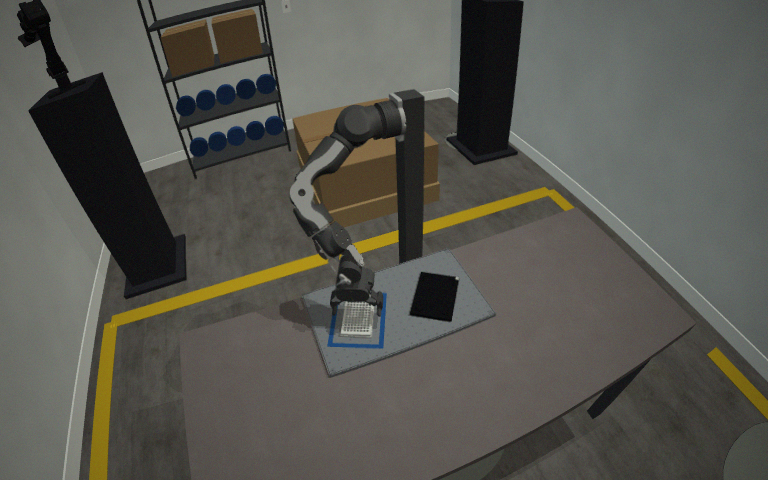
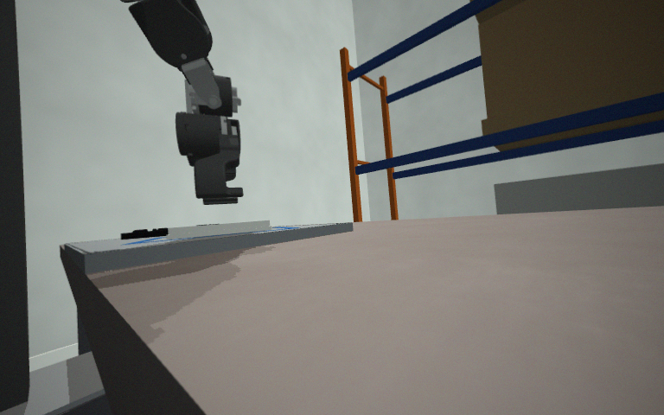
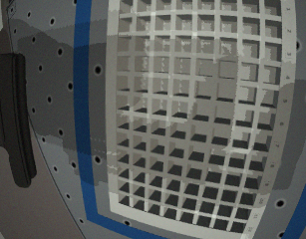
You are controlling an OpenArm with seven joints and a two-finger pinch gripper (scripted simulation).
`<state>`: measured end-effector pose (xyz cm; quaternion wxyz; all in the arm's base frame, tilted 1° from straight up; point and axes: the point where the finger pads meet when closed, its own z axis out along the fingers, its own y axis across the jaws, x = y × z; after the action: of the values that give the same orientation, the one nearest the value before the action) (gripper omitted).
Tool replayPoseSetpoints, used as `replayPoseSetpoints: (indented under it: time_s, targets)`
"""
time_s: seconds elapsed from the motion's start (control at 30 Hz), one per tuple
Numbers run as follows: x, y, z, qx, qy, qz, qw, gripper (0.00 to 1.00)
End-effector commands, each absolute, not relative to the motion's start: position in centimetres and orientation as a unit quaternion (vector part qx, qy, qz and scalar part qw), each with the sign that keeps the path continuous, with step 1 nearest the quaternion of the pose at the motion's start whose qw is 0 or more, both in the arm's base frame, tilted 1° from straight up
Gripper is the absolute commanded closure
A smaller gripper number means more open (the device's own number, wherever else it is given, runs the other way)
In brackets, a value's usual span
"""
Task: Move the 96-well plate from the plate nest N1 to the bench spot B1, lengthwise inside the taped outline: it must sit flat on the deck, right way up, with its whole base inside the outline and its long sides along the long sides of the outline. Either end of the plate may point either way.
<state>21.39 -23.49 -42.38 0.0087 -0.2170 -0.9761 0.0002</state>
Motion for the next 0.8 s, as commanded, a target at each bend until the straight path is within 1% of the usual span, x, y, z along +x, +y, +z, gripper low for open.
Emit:
replayPoseSetpoints:
  time_s: [0.0,0.2,0.37,0.77]
  targets:
    - [21.4,-23.7,-42.3,-0.218,-0.976,0.005,0.009,0.23]
    - [21.4,-23.7,-42.3,-0.218,-0.976,0.005,0.009,0.23]
    - [21.5,-23.7,-38.3,-0.218,-0.976,0.004,0.008,0.23]
    - [21.5,-23.7,-38.3,-0.218,-0.976,0.004,0.008,0.23]
